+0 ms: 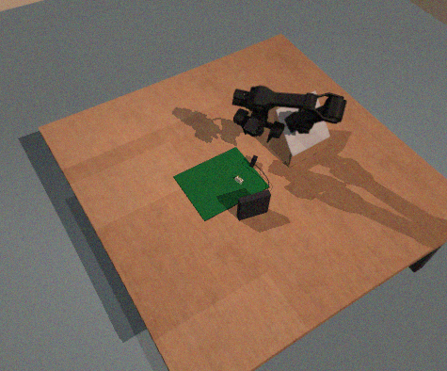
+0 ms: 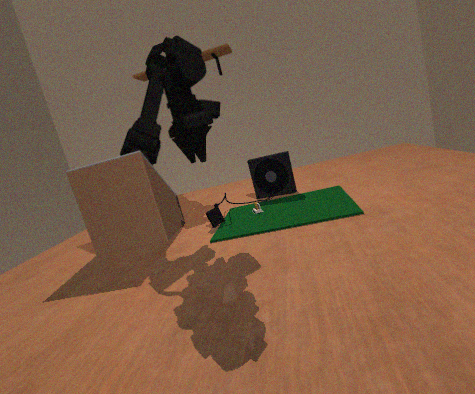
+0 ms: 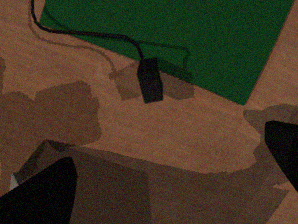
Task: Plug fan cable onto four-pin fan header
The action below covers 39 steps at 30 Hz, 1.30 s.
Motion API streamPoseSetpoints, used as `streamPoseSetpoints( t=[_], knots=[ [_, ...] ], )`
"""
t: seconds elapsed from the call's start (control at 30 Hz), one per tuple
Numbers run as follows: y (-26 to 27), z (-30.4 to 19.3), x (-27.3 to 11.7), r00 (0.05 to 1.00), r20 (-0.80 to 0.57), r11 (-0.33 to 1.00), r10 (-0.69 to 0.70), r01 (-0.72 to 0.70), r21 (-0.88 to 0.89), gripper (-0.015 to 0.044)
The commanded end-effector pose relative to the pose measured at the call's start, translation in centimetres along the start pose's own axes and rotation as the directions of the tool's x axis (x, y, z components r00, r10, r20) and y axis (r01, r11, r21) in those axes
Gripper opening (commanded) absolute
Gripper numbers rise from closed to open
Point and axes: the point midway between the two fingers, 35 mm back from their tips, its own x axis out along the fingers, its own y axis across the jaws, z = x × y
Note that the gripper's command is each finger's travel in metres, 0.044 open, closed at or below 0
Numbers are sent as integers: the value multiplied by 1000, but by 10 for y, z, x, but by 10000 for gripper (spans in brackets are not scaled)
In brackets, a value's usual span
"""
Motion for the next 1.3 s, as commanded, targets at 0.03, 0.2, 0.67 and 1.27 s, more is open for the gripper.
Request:
streamPoseSetpoints(
  t=[0.03,0.2,0.67,1.27],
  knots=[
    [1,-3,-4,1000,-6,998,1,-1,-67,440],
    [-2,-2,11,1000,-8,998,-3,3,-66,440],
    [2,-3,97,1000,-3,998,4,-4,-68,440],
    [0,-2,119,1000,-5,998,0,-1,-67,440]
  ],
)
